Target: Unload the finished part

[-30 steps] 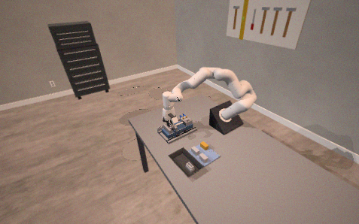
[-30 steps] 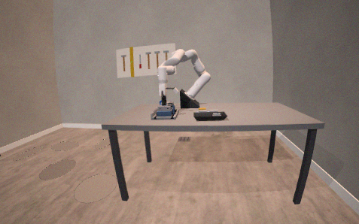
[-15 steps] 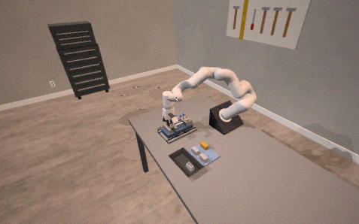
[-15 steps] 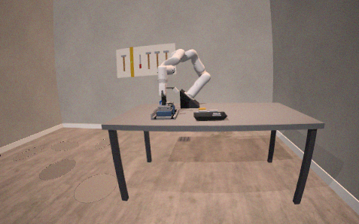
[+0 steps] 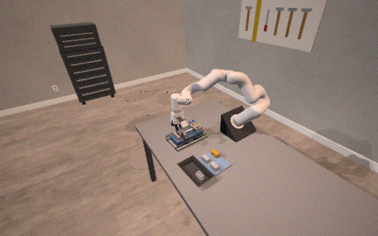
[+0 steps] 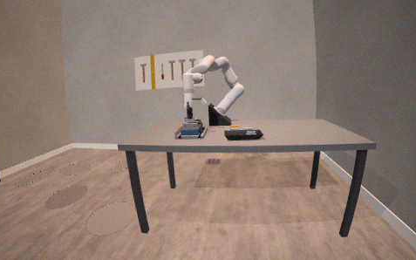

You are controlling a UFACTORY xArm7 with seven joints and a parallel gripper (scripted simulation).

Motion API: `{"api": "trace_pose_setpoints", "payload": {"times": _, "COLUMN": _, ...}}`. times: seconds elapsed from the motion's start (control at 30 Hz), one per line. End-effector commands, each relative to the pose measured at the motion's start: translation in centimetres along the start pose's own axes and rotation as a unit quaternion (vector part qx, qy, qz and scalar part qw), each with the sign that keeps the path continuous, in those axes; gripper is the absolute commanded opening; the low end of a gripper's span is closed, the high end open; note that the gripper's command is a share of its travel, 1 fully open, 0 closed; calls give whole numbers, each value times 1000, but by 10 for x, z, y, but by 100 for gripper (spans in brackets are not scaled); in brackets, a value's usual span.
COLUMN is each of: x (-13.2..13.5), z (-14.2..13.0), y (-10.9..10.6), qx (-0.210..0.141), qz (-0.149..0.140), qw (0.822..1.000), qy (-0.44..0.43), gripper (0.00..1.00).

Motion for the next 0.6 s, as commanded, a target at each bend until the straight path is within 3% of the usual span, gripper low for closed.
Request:
{"api": "trace_pose_setpoints", "payload": {"times": 0.0, "x": 1, "z": -1, "y": -12, "qx": -2, "qz": -2, "qw": 1000, "qy": 0, "gripper": 0}}
{"api": "trace_pose_setpoints", "payload": {"times": 0.57, "x": 1, "z": -1, "y": -24, "qx": -2, "qz": -2, "qw": 1000, "qy": 0, "gripper": 0}}
Point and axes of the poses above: the point where the finger pads meet when closed, its own y axis out along the fingers, its own x axis across the jaws, z = x × y, the point moved 6 cm from there along -y, back along the fingers, and after that the axes turned 4 degrees about -y, right-handed, at the moved point
